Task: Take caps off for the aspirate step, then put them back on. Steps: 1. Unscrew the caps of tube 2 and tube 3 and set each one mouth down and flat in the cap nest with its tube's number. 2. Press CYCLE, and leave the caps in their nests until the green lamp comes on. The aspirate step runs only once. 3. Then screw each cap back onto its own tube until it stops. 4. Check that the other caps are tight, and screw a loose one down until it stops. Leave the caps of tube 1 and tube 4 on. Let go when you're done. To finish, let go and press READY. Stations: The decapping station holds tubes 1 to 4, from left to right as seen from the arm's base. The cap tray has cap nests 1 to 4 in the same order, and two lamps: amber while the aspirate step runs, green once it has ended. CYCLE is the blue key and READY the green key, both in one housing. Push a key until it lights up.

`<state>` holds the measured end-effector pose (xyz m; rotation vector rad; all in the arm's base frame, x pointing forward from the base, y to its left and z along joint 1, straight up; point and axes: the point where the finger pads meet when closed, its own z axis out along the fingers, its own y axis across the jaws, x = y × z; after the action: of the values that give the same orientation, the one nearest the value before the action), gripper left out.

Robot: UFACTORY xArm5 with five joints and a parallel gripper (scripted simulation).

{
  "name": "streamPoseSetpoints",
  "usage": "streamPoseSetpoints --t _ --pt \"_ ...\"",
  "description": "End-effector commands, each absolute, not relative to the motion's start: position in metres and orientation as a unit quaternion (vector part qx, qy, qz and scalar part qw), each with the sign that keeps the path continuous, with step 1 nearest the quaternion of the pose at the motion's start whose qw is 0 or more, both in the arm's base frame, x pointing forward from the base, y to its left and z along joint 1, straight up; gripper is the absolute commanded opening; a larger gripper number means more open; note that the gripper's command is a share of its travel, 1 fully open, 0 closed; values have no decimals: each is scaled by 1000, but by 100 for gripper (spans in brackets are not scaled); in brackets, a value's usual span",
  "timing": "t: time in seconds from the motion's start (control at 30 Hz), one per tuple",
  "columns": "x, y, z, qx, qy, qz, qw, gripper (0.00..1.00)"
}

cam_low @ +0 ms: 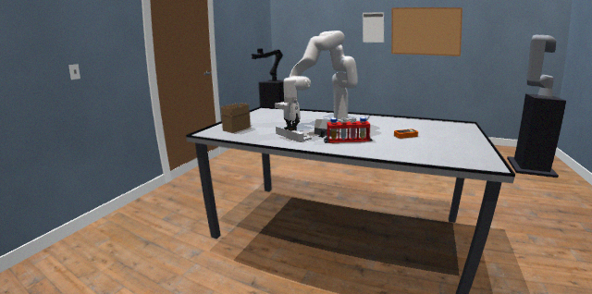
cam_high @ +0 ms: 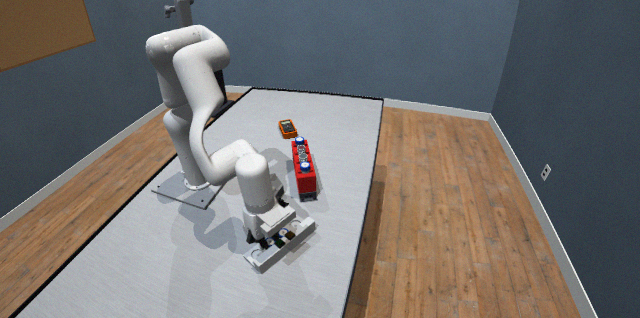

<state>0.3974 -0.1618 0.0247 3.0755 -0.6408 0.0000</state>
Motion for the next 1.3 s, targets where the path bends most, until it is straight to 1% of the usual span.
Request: streamPoseSetpoints --t 0.0,0.17,0.2,0.67,0.87,0.93,1.27 --pt "399 -162 24 979 -204 2 0 0" --pt "399 -162 24 979 -204 2 0 0" --pt "399 -162 24 979 -204 2 0 46" --pt "399 -162 24 979 -204 2 0 46" --pt "399 -162 54 979 -204 2 0 46" --pt "399 -162 54 979 -204 2 0 46" --pt "398 -162 104 979 -204 2 0 46"
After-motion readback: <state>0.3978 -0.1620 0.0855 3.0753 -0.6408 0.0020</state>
